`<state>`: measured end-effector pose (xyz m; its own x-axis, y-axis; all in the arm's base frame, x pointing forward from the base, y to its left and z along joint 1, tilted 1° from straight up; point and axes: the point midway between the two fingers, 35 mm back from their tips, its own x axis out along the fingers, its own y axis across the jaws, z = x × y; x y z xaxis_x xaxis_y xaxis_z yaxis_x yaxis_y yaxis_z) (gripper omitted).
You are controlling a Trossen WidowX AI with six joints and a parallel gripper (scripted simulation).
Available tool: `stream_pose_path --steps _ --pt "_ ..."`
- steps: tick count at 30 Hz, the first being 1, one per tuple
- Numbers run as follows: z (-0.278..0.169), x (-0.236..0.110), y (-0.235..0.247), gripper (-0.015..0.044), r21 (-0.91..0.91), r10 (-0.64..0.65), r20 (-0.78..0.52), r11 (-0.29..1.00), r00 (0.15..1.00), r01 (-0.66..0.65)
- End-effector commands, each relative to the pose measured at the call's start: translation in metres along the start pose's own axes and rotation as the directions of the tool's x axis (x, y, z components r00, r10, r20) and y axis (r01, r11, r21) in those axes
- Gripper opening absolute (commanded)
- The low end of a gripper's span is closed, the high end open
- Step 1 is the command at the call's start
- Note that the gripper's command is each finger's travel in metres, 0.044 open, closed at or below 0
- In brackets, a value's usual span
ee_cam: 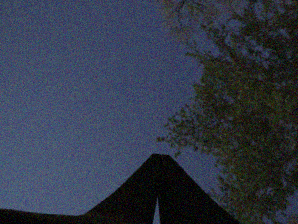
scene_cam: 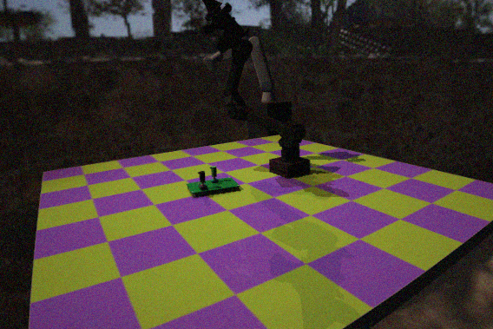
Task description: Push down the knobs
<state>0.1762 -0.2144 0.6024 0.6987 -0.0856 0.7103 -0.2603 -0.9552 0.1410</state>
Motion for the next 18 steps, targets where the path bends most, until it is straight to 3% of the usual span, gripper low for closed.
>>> stream_pose_path --steps 1,18 --pt "-0.033 -0.007 -0.015 0.0000 -0.116 0.000 -0.082 0.993 0.997 -0.010" --pt "-0.126 -0.035 -0.079 0.0000 -0.611 -0.097 -0.246 0.788 0.964 -0.077"
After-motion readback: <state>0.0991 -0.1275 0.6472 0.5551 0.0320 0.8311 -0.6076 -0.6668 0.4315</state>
